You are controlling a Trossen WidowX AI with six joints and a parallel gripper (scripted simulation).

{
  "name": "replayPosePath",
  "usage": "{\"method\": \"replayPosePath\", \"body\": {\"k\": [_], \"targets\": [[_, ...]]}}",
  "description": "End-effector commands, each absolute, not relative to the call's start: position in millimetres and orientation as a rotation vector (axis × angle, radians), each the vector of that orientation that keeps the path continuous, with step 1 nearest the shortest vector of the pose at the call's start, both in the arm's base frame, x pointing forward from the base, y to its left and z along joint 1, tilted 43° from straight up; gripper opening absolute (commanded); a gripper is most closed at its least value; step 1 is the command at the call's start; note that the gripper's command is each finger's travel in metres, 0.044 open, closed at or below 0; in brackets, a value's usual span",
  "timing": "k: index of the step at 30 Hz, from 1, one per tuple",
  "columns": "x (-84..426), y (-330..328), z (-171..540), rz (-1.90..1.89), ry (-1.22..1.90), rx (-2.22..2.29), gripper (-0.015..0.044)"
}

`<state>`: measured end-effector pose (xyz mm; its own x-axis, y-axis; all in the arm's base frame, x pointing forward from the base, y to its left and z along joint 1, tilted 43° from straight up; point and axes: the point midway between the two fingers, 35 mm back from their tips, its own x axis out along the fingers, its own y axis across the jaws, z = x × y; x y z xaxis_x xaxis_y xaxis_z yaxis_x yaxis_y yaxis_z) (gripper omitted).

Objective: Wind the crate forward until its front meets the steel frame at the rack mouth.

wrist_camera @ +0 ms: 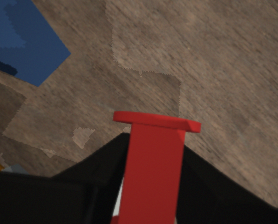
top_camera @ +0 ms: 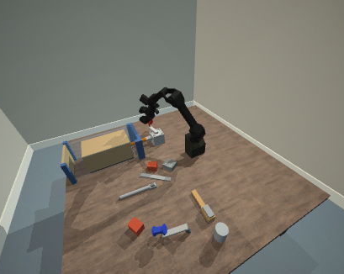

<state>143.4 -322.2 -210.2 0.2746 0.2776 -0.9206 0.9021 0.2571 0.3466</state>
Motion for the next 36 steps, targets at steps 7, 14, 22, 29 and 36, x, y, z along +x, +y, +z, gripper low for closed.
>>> {"method": "replayPosePath", "body": {"k": [7, 14, 22, 29, 36], "targets": [[173.8, -316.3, -204.3, -0.578, 1.238, 1.276, 0.0000], [180.8, -314.4, -201.7, -0.577, 1.238, 1.276, 0.0000], [188.7, -311.8, -198.2, -0.577, 1.238, 1.277, 0.0000], [195.4, -308.9, -194.8, -0.576, 1.237, 1.277, 0.0000], [201.4, -305.8, -191.3, -0.575, 1.237, 1.278, 0.0000]]}}
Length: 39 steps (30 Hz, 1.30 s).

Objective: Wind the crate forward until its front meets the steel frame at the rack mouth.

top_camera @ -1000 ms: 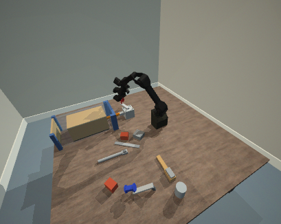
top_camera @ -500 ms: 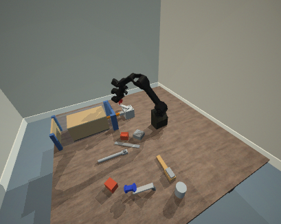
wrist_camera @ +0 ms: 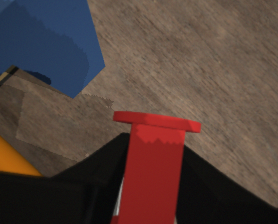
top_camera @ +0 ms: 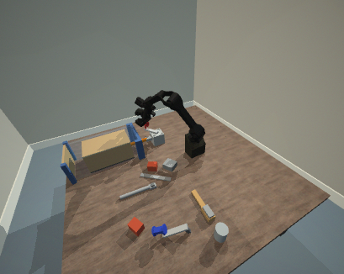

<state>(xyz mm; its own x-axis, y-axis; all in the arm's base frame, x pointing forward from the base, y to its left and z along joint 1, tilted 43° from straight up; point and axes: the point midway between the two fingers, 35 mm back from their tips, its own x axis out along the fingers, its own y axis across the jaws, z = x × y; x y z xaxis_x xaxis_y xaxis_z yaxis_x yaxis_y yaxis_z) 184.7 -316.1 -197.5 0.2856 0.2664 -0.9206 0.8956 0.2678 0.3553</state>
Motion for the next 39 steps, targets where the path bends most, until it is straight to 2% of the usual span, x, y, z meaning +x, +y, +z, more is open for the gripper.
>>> {"method": "replayPosePath", "body": {"k": [1, 39], "targets": [[202.4, -305.3, -190.6, -0.575, 1.237, 1.278, 0.0000], [228.1, -281.8, -166.9, -0.572, 1.237, 1.281, 0.0000]]}}
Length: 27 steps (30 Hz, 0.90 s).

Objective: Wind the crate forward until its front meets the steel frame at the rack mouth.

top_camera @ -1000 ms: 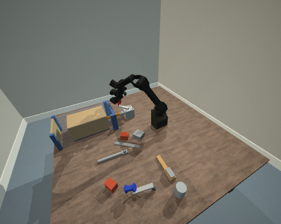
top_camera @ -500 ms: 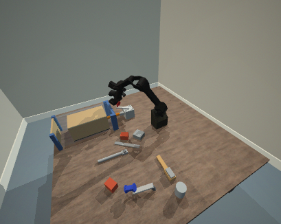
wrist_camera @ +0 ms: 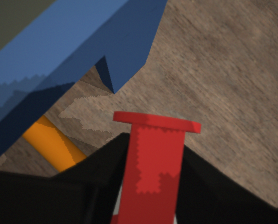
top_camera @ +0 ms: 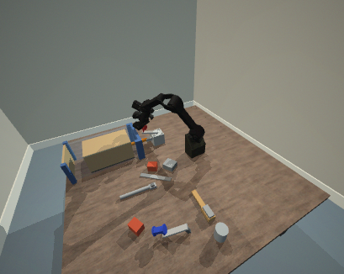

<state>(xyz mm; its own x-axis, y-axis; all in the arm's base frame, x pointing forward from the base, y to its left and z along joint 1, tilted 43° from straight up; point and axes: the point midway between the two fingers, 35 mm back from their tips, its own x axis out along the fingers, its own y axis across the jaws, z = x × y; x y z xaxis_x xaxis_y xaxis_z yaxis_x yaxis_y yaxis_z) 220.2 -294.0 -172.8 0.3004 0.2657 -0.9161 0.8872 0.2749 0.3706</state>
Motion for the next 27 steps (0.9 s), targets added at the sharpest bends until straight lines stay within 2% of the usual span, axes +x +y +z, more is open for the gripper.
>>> {"method": "replayPosePath", "body": {"k": [1, 27], "targets": [[228.5, -281.3, -166.4, -0.572, 1.237, 1.281, 0.0000], [236.8, -261.0, -148.0, -0.570, 1.238, 1.283, 0.0000]]}}
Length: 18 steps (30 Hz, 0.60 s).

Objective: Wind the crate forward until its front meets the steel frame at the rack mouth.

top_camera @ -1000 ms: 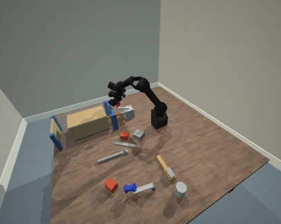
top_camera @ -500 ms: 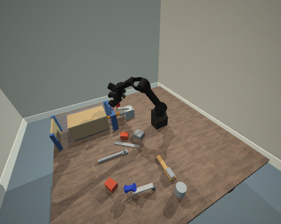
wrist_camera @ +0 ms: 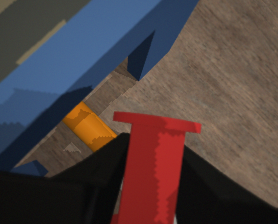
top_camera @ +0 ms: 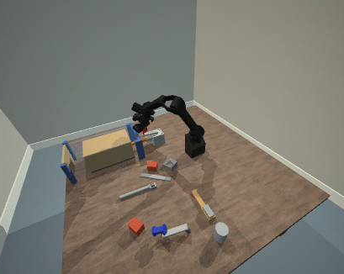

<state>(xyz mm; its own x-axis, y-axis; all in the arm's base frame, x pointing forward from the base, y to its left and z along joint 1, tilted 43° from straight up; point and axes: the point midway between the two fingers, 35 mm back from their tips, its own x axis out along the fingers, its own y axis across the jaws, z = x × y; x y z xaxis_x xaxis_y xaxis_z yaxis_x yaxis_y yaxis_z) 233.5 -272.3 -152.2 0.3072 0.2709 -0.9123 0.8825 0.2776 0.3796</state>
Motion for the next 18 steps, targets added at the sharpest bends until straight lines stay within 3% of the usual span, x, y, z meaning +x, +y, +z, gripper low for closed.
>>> {"method": "replayPosePath", "body": {"k": [1, 18], "targets": [[237.0, -260.0, -147.1, -0.570, 1.238, 1.283, 0.0000], [237.9, -246.0, -135.2, -0.570, 1.239, 1.285, 0.0000]]}}
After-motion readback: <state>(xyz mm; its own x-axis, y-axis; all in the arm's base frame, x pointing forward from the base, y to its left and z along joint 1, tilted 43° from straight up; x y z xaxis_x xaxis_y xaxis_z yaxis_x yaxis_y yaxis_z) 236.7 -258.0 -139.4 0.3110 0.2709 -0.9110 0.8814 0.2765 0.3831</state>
